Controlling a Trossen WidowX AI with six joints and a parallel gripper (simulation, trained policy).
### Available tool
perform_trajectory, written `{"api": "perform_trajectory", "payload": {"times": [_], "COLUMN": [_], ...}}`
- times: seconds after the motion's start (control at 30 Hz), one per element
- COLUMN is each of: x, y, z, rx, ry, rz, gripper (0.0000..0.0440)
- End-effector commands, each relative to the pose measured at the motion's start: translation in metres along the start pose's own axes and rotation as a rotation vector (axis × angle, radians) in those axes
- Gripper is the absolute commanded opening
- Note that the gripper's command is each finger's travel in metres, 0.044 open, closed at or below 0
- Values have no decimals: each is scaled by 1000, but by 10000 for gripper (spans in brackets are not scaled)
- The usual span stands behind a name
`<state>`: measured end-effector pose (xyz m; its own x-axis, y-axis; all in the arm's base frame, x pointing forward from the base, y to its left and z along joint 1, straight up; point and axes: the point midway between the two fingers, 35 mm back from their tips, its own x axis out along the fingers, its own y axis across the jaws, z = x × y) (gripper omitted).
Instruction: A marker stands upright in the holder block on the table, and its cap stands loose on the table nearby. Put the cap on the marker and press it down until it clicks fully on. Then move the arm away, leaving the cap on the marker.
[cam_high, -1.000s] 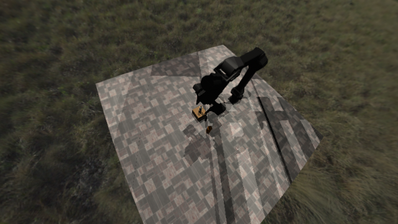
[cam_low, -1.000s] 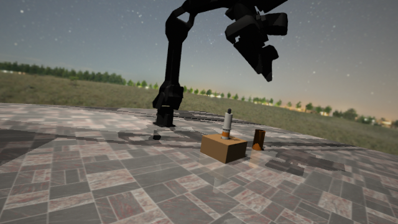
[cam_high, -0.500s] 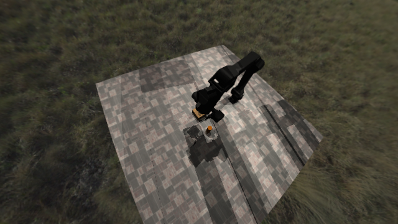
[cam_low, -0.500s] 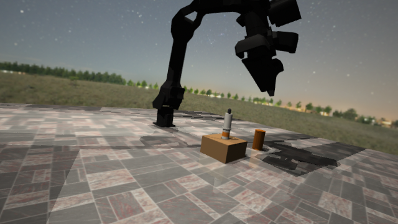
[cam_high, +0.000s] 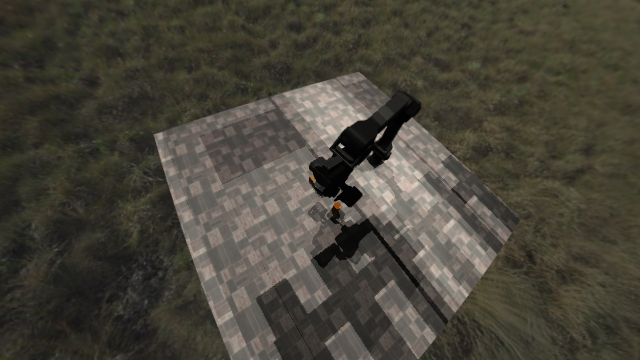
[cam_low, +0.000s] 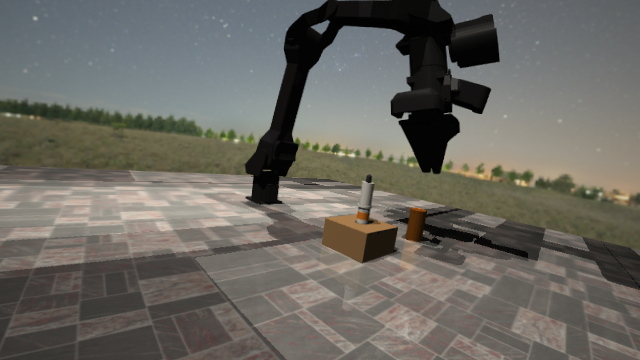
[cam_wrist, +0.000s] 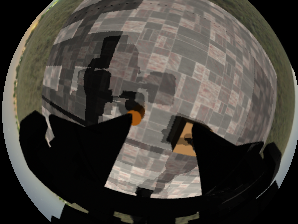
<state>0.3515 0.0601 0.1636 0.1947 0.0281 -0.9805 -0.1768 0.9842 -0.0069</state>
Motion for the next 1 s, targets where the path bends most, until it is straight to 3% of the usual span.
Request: {"api": "perform_trajectory", "payload": {"times": [0.0, 0.97], "x": [5, 53], "y": [6, 44], "z": [0, -17], "rx": [-4, -116], "ry": [23, 232], "rz": [15, 60], "gripper": [323, 315]}}
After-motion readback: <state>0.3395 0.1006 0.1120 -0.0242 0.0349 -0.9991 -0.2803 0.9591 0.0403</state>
